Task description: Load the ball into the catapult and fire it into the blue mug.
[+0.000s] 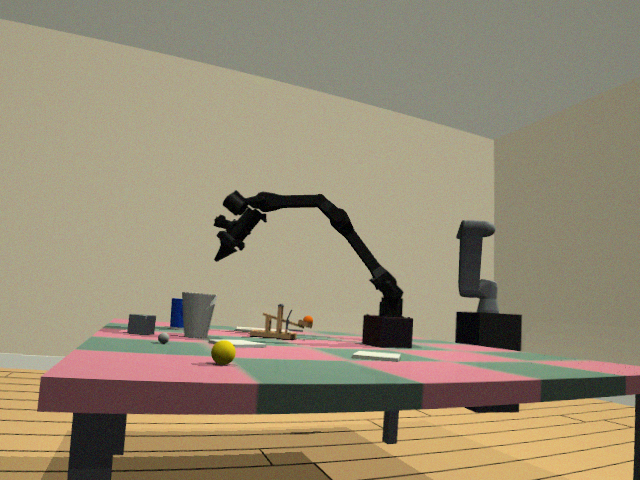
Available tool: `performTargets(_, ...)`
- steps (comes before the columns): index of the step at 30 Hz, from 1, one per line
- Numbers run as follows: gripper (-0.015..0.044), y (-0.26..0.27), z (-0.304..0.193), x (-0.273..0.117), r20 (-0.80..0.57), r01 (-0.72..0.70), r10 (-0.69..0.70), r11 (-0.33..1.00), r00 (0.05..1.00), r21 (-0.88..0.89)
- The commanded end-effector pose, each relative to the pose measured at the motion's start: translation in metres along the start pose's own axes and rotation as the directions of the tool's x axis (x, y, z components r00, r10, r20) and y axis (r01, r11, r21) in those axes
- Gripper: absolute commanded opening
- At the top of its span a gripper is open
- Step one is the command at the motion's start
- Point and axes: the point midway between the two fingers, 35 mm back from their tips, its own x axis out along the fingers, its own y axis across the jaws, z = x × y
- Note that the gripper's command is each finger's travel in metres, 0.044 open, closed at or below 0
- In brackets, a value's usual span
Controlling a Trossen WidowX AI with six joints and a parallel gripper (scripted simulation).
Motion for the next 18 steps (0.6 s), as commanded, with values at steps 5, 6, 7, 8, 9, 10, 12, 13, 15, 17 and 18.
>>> performTargets(5, 0.0, 0.029, -0.042, 0.002, -0.136, 0.012, -0.037, 0.983, 0.99, -0.182)
performTargets(6, 0.0, 0.033, -0.047, 0.002, -0.153, 0.011, -0.043, 0.979, 0.987, -0.205)
performTargets(7, 0.0, 0.036, -0.053, 0.002, -0.17, 0.009, -0.049, 0.974, 0.984, -0.228)
performTargets(8, 0.0, 0.039, -0.058, 0.003, -0.186, 0.007, -0.055, 0.968, 0.981, -0.251)
performTargets(9, 0.0, 0.042, -0.064, 0.002, -0.202, 0.005, -0.062, 0.962, 0.977, -0.274)
performTargets(10, 0.0, 0.044, -0.069, 0.002, -0.218, 0.001, -0.069, 0.955, 0.974, -0.297)
performTargets(12, 0.0, 0.05, -0.08, 0.002, -0.249, -0.007, -0.084, 0.939, 0.965, -0.343)
performTargets(13, 0.0, 0.053, -0.086, 0.001, -0.264, -0.012, -0.092, 0.931, 0.96, -0.366)
performTargets(15, 0.0, 0.057, -0.097, 0.0, -0.293, -0.023, -0.108, 0.911, 0.95, -0.411)
performTargets(17, 0.0, 0.062, -0.108, -0.001, -0.32, -0.036, -0.126, 0.89, 0.939, -0.455)
performTargets(18, 0.0, 0.064, -0.113, -0.002, -0.334, -0.044, -0.135, 0.878, 0.933, -0.477)
